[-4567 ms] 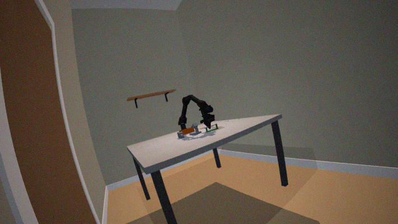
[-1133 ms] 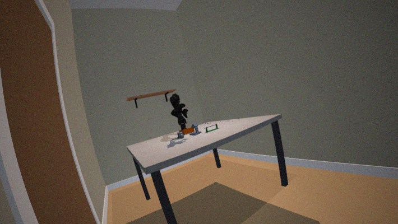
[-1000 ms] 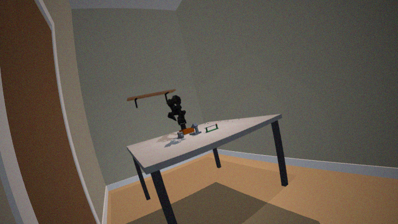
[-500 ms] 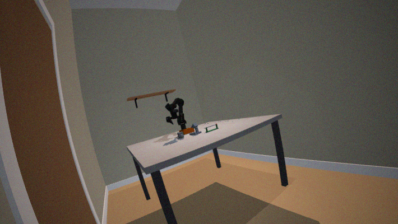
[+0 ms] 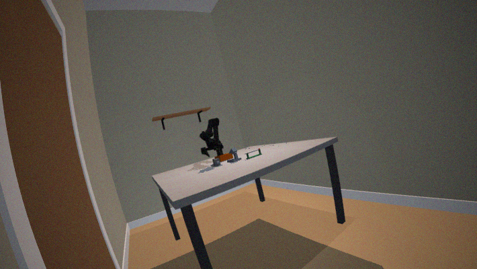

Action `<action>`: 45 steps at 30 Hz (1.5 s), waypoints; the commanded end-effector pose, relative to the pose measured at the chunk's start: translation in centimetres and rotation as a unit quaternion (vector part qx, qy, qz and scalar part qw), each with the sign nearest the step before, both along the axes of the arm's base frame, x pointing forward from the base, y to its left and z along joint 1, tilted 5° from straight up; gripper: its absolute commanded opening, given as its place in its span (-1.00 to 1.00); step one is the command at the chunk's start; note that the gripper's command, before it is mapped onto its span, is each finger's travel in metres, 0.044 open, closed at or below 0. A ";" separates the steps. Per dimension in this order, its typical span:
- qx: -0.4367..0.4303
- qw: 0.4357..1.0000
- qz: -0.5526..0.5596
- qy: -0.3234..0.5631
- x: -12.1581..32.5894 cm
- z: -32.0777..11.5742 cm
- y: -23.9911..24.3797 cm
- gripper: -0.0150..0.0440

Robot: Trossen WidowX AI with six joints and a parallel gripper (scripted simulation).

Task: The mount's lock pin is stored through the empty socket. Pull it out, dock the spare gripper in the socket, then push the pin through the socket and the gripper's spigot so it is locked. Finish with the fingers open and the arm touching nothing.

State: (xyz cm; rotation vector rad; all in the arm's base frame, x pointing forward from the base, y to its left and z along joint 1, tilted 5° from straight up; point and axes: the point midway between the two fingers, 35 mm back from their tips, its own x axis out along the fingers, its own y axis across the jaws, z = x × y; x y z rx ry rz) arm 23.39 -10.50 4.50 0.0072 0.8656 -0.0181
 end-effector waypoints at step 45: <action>-0.001 1.000 0.002 -0.003 -0.6 -6.8 0.1 0.64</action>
